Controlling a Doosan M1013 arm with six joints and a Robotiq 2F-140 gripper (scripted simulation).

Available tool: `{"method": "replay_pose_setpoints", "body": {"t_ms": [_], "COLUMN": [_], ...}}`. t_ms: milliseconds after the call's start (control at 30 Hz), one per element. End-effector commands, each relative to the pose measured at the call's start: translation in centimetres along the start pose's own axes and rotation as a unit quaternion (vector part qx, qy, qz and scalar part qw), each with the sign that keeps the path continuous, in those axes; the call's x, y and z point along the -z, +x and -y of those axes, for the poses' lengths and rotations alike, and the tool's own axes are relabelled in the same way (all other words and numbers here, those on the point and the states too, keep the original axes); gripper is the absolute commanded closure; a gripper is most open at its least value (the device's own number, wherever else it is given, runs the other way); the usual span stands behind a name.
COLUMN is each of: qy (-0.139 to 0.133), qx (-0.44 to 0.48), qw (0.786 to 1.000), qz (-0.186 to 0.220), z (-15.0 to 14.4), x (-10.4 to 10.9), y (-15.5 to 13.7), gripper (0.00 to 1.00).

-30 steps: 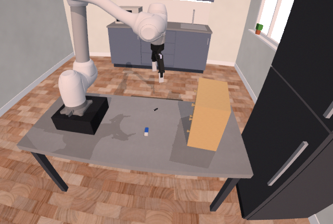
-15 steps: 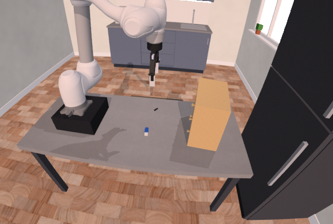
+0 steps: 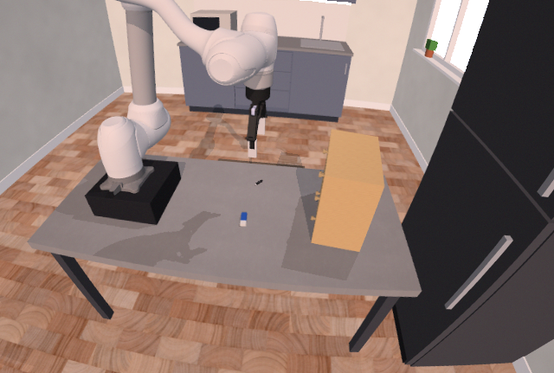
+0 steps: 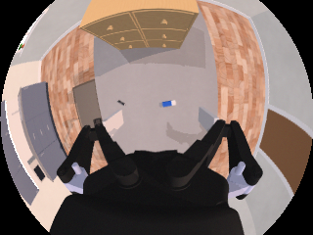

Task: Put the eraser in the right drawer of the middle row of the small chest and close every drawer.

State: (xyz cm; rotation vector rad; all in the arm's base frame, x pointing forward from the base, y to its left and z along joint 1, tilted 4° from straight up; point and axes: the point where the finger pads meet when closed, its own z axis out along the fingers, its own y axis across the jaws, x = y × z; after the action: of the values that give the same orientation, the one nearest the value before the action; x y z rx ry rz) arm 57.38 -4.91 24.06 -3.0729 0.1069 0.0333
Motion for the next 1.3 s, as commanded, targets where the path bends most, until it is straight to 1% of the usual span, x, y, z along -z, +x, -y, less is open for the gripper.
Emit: {"method": "replay_pose_setpoints", "body": {"t_ms": [0, 33, 67, 100, 133, 400, 700, 900, 1100, 1167, 1267], "qy": [-0.001, -0.001, -0.001, -0.001, -0.001, -0.001, -0.001, -0.002, -0.004, -0.004, -0.005], "qx": [-0.028, -0.028, -0.037, -0.042, -0.043, -0.043, -0.043, -0.043, -0.043, -0.043, -0.043], "qw": [1.0, 1.0, 0.999, 0.999, 0.999, 0.999, 0.999, 0.998, 0.996, 0.996, 0.994], "qz": [-0.002, -0.002, -0.002, -0.002, -0.002, -0.004, -0.016, -0.039, -0.074, -0.074, -0.097], "z": [0.0, 0.0, 0.0, 0.0, 0.0, 0.0, -0.1, -0.1, -0.1, -0.1, -0.2], "x": [-4.5, -4.5, -6.1, -6.9, -7.0, -7.0, -7.2, -7.6, -8.2, -8.2, -8.5], "y": [0.3, 0.3, 0.3, 0.2, 0.2, 0.2, 0.4, 0.8, 1.4, 1.4, 1.8], "gripper": [0.0, 0.0, 0.0, 0.0, 0.0, 0.0, 0.0, 0.0, 0.0, 0.0, 0.0]}}
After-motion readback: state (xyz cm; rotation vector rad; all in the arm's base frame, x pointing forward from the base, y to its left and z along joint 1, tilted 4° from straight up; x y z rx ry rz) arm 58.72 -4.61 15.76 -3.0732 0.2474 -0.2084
